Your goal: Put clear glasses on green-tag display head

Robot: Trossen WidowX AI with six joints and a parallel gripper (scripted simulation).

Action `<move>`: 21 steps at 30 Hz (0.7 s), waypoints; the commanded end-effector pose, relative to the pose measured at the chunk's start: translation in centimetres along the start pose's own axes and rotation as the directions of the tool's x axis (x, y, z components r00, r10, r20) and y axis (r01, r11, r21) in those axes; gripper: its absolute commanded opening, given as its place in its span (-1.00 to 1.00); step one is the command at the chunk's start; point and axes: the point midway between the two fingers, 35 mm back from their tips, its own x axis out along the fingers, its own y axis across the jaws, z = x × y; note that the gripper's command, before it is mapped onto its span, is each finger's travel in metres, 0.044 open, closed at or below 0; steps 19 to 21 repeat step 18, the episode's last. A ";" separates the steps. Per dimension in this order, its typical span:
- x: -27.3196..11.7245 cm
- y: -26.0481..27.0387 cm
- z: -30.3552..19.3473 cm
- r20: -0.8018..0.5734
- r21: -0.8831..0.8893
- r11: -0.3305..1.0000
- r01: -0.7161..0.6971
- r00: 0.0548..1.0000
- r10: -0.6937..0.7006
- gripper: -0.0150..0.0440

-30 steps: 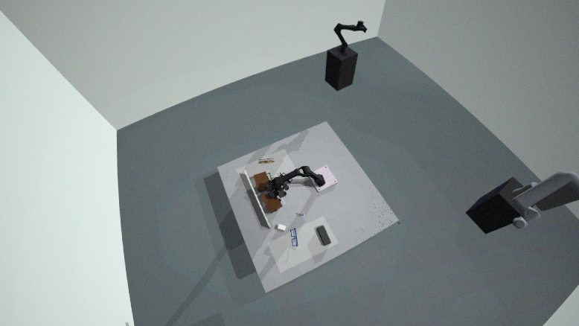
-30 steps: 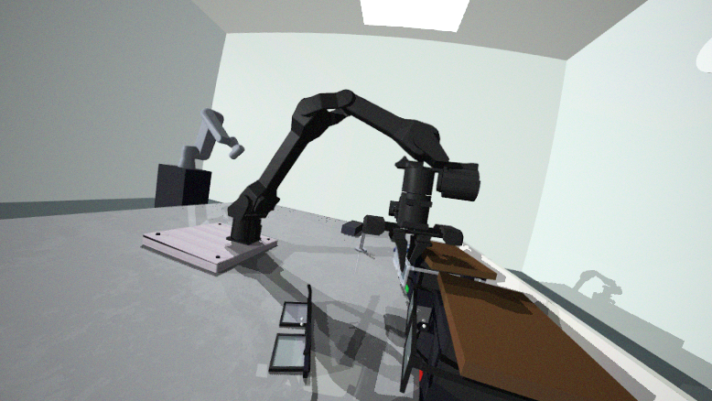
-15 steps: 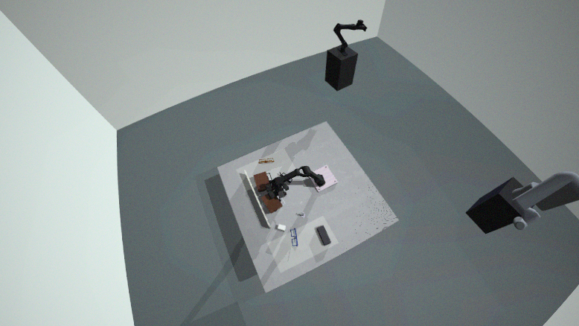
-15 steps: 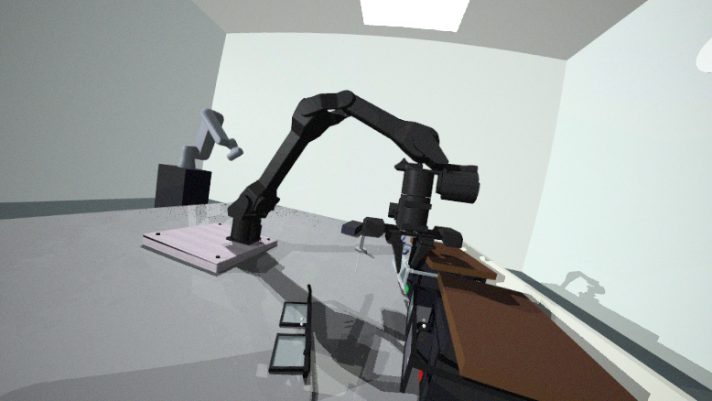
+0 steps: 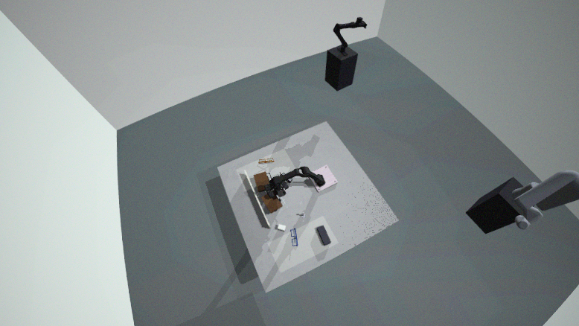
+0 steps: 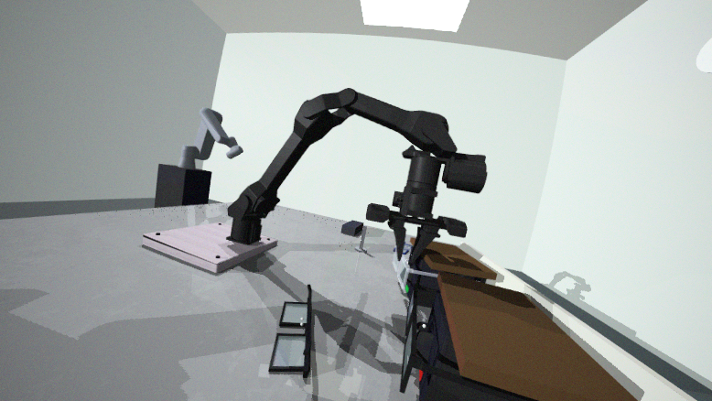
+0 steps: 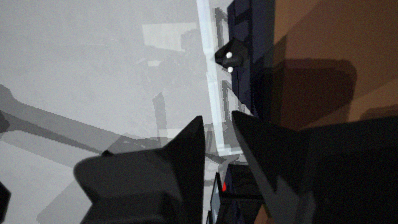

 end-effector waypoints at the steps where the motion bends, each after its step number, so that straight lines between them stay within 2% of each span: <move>1: -1.0 0.0 0.0 -0.005 0.005 1.000 -0.010 1.000 0.010 -0.13; 21: -2.7 5.5 0.0 -0.005 0.005 1.000 -0.014 1.000 0.014 -0.13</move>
